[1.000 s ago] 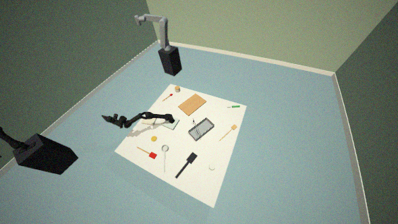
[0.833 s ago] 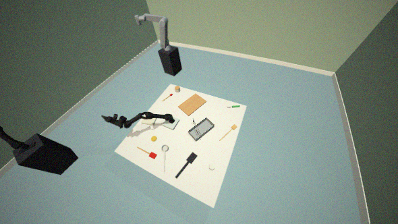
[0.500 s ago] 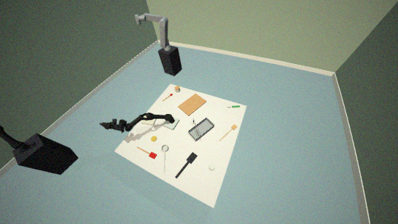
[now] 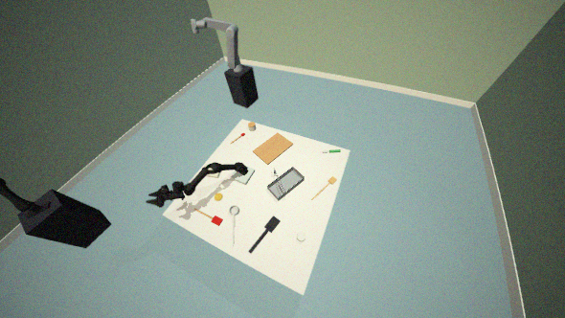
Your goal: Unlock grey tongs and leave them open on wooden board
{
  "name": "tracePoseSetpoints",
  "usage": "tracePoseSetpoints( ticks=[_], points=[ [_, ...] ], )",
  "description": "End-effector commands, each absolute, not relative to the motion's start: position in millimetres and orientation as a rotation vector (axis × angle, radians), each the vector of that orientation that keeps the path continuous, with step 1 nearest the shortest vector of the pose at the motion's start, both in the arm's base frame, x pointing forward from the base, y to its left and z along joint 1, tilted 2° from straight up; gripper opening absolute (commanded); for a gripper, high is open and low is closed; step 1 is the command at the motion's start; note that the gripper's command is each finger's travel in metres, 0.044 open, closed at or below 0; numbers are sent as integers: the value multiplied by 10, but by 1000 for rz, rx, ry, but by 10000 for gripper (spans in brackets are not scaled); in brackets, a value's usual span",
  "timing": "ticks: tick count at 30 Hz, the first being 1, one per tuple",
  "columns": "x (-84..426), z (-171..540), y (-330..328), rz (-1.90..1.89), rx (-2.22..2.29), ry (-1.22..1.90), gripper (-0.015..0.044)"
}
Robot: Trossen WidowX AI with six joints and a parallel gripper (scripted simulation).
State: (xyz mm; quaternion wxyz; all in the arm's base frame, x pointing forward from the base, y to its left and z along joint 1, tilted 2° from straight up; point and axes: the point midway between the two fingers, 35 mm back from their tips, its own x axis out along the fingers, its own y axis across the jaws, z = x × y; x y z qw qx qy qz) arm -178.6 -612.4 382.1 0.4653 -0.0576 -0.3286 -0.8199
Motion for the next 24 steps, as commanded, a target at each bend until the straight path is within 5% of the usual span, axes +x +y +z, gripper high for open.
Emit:
tracePoseSetpoints(
  ticks=[1, 8, 24],
  points=[
    [-1088, 3661, -6336, -1975, -112, -548, 440],
    [6, 3423, -6461, -1848, -132, -158, 440],
    [1335, 3079, -6267, -1600, -220, 254, 440]
  ],
)
